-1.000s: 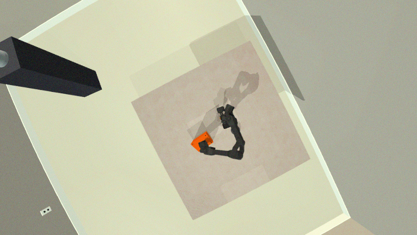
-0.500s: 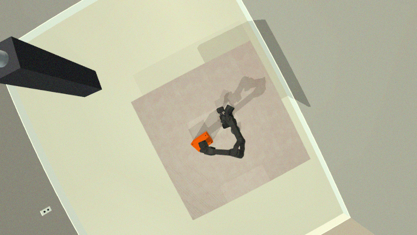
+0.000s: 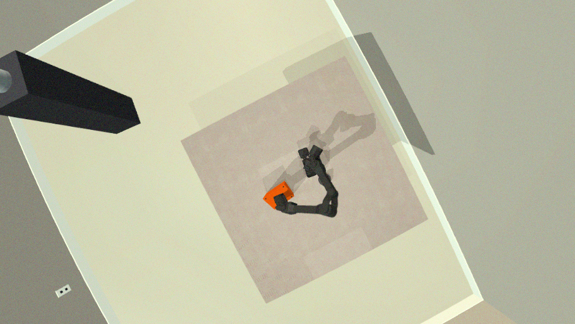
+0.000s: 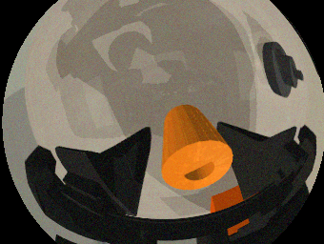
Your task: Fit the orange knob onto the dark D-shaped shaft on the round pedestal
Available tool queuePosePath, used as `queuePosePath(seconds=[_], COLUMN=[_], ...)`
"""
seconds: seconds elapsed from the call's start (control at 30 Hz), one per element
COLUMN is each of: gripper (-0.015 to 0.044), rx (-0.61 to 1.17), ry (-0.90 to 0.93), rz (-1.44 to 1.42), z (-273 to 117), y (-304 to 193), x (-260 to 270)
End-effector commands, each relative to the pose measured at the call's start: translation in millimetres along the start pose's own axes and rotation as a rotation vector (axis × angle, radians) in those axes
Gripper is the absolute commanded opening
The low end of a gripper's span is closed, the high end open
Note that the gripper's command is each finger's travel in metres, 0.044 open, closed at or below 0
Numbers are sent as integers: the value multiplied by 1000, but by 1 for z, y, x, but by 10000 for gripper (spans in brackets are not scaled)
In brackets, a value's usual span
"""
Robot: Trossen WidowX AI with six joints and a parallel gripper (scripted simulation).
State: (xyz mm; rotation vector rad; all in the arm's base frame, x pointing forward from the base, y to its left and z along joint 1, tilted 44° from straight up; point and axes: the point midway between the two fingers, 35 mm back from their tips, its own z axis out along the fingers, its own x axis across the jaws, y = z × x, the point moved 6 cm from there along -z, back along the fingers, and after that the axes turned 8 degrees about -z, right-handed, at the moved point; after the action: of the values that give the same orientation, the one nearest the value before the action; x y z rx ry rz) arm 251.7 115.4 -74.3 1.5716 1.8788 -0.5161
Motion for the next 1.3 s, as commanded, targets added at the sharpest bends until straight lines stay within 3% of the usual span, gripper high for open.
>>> queuePosePath(seconds=[0.0,0.07,0.23,0.43,0.93,1.27], gripper=[230,177,144,0,0,0], rx=[-2,-2,-2,-3,-1,0], ry=[-3,-3,-3,4,5,12], rz=[-5,-5,-5,-6,-6,-8], z=[0,0,0,-23,-136,-137], y=[0,0,0,5,1,10], x=[0,0,0,3,1,-12])
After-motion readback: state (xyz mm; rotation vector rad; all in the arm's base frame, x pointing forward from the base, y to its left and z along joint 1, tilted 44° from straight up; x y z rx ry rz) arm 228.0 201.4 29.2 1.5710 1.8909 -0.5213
